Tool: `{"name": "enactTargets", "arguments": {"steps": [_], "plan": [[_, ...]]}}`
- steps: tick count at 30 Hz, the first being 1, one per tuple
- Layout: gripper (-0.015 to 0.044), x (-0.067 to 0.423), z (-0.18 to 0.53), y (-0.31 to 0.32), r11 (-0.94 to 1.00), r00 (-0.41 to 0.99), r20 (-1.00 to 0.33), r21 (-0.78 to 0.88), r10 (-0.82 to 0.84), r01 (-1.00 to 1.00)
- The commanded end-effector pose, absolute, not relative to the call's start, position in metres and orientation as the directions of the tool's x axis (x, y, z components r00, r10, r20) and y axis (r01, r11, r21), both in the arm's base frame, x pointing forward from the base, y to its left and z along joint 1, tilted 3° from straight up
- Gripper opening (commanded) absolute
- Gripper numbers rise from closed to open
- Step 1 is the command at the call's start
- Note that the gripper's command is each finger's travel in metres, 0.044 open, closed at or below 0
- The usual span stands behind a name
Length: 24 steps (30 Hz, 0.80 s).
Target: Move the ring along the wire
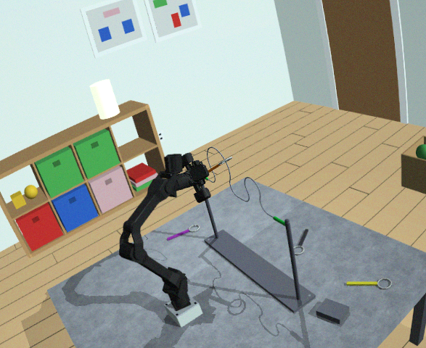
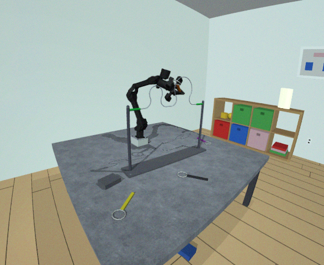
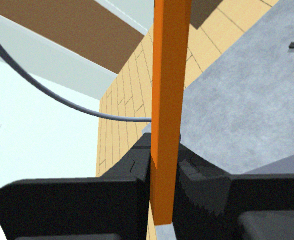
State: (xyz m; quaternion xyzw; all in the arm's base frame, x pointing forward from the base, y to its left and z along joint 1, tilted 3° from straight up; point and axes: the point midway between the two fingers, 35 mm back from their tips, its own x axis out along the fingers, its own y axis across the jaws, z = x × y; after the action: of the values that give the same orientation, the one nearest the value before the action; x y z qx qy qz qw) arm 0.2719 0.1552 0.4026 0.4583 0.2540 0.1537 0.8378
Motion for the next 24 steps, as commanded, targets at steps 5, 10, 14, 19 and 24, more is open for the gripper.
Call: {"name": "enactTargets", "arguments": {"steps": [5, 10, 14, 19, 24], "plan": [[-0.0150, 0.2725, 0.4017, 0.1530, 0.620, 0.832, -0.322, 0.784, 0.452, -0.033], [-0.0150, 0.2727, 0.3998, 0.1516, 0.671, 0.835, -0.347, 0.741, 0.426, -0.034], [-0.0150, 0.2729, 0.3984, 0.1504, 0.709, 0.839, -0.366, 0.704, 0.404, -0.035], [-0.0150, 0.2731, 0.3968, 0.1488, 0.755, 0.843, -0.387, 0.655, 0.375, -0.035], [-0.0150, 0.2734, 0.3952, 0.1471, 0.797, 0.847, -0.406, 0.603, 0.344, -0.035]]}}
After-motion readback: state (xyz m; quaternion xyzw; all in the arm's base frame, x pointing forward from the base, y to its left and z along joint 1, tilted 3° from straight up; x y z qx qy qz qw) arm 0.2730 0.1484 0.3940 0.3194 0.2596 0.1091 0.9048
